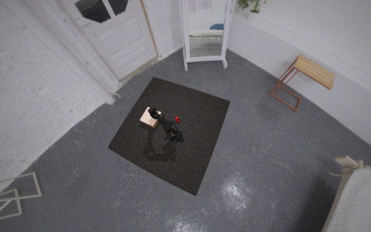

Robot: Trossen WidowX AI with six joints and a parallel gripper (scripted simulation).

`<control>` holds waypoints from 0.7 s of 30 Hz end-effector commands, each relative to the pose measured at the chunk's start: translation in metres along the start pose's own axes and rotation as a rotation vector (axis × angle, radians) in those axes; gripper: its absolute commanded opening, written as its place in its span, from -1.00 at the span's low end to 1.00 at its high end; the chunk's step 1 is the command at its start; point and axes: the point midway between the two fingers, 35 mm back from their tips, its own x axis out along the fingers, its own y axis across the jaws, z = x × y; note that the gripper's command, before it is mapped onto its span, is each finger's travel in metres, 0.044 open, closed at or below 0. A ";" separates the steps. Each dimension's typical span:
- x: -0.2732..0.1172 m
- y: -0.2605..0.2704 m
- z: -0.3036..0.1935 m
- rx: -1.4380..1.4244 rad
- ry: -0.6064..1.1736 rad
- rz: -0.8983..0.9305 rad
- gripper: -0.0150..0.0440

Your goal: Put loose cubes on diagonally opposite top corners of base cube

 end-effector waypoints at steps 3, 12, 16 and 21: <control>0.012 0.000 -0.004 -0.006 0.015 0.002 0.41; 0.024 0.000 -0.004 -0.006 0.015 0.002 0.41; 0.031 0.000 -0.004 -0.006 0.015 0.002 0.41; 0.039 0.000 -0.005 -0.006 0.015 0.002 0.41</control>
